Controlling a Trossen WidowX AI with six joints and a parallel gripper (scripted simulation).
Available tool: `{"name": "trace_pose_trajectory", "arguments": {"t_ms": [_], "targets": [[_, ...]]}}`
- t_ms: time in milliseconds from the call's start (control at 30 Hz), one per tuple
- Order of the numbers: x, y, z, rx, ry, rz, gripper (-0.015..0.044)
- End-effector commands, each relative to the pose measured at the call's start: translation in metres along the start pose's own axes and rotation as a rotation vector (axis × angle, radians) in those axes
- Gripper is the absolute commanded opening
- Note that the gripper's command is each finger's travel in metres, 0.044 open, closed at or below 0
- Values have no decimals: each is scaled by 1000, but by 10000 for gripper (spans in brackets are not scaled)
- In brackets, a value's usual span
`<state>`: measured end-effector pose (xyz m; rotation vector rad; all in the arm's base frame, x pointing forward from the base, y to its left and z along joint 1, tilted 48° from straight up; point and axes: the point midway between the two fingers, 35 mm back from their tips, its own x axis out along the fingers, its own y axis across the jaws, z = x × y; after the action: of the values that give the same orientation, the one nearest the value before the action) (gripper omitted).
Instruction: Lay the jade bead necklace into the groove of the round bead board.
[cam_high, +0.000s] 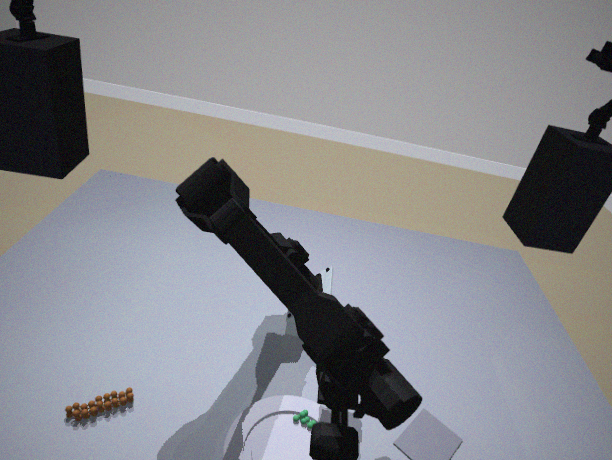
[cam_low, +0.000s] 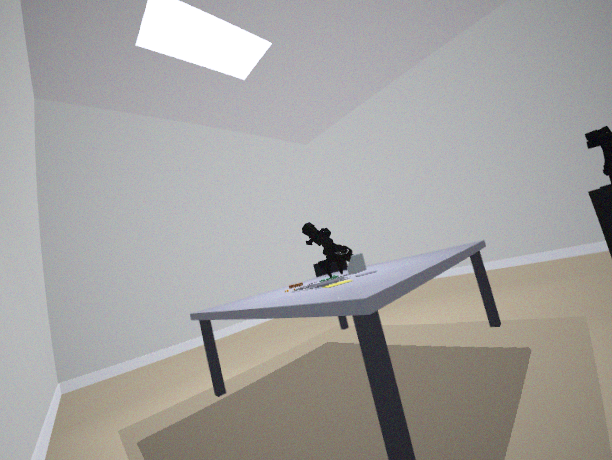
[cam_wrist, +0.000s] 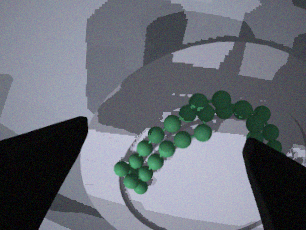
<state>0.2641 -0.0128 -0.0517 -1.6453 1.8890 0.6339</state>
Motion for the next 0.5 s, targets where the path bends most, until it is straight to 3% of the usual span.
{"name": "trace_pose_trajectory", "arguments": {"t_ms": [0,467], "targets": [[0,0,0,0,0,-1,440],[-7,0,-8,74,10,-27,420]]}}
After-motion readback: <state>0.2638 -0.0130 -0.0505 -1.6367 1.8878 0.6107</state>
